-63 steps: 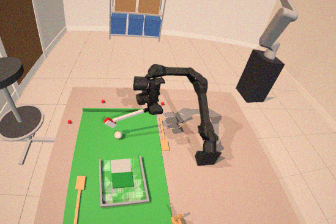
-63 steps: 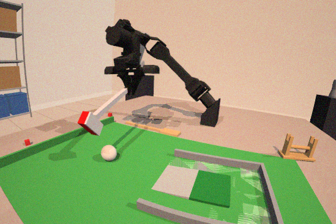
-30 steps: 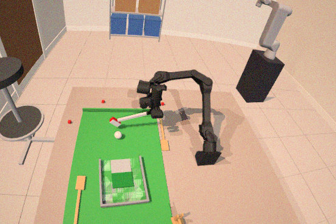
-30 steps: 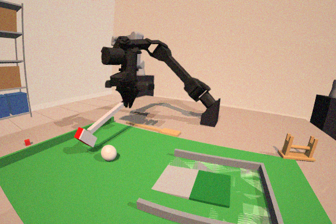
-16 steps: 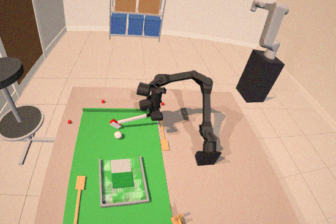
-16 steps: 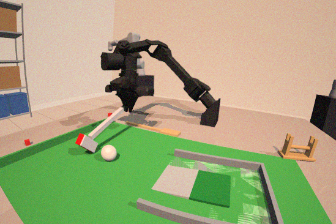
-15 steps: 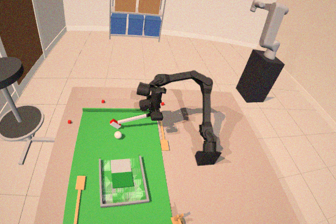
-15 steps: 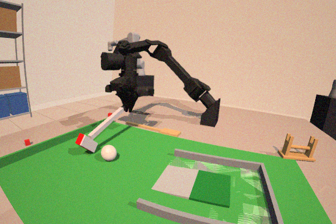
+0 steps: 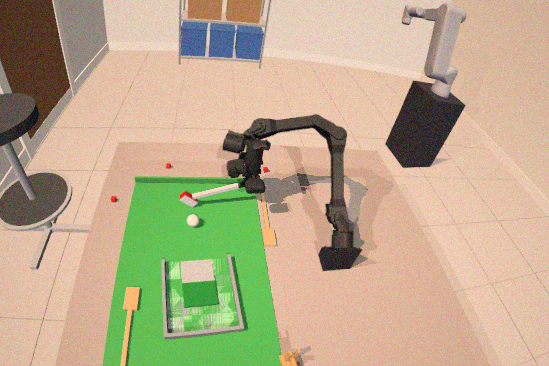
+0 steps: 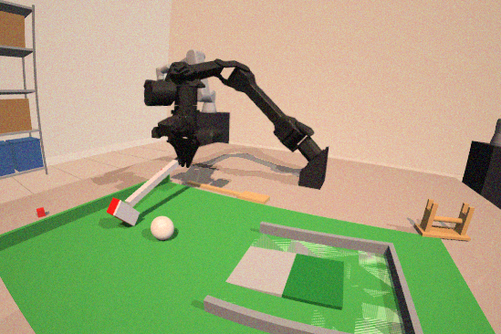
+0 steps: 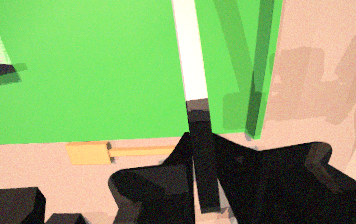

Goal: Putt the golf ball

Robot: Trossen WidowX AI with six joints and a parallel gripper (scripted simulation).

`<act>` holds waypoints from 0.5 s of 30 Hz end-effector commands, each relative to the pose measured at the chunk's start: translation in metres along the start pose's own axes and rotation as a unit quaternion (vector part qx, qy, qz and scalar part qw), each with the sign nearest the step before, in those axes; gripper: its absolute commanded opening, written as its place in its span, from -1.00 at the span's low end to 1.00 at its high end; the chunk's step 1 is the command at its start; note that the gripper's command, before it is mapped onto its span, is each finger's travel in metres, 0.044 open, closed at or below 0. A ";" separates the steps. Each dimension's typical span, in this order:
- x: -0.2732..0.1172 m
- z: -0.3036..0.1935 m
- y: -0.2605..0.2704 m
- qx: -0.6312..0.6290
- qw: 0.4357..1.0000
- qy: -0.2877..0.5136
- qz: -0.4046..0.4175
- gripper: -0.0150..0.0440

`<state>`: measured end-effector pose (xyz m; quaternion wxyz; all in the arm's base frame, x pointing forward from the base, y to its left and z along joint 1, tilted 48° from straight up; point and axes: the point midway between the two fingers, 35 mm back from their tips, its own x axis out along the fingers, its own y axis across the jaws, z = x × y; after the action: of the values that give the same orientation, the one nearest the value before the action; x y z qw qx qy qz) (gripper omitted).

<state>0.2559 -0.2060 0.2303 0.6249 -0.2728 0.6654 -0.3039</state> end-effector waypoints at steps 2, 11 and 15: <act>0.000 0.001 -0.010 0.000 1.000 -0.004 0.002 -0.49; 0.001 0.008 0.043 0.002 1.000 -0.002 0.007 -0.49; 0.001 0.007 0.098 0.000 1.000 -0.002 0.009 -0.49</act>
<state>0.2643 -0.1721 0.1895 0.6305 -0.2633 0.6646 -0.3024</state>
